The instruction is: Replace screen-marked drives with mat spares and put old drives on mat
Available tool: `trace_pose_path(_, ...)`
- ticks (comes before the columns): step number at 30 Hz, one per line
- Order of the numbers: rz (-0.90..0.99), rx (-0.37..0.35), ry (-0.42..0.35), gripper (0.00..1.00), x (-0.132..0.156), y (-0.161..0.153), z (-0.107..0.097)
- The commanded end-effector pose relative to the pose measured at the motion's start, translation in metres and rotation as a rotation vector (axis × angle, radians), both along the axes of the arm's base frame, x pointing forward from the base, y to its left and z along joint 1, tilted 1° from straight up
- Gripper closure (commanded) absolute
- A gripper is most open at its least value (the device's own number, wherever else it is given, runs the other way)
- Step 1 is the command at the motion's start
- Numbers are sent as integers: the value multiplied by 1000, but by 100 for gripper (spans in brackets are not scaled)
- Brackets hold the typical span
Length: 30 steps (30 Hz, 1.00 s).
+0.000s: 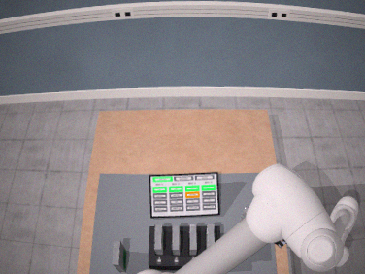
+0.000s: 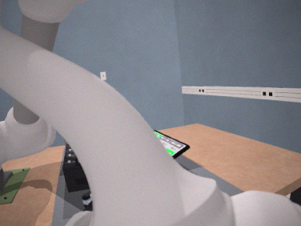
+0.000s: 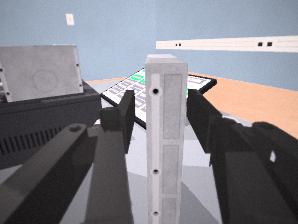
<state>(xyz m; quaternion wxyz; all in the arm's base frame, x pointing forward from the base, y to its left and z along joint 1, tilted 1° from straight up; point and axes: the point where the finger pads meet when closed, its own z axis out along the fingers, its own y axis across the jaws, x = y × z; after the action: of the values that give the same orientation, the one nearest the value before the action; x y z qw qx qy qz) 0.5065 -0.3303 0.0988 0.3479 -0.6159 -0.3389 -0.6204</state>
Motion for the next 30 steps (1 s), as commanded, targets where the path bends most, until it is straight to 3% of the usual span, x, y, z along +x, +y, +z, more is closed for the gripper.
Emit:
trace_pose_path(1, 0, -1, -1, 60, 0, -1, 1)
trace_pose_path(30, 0, -1, -1, 60, -25, -41, 0)
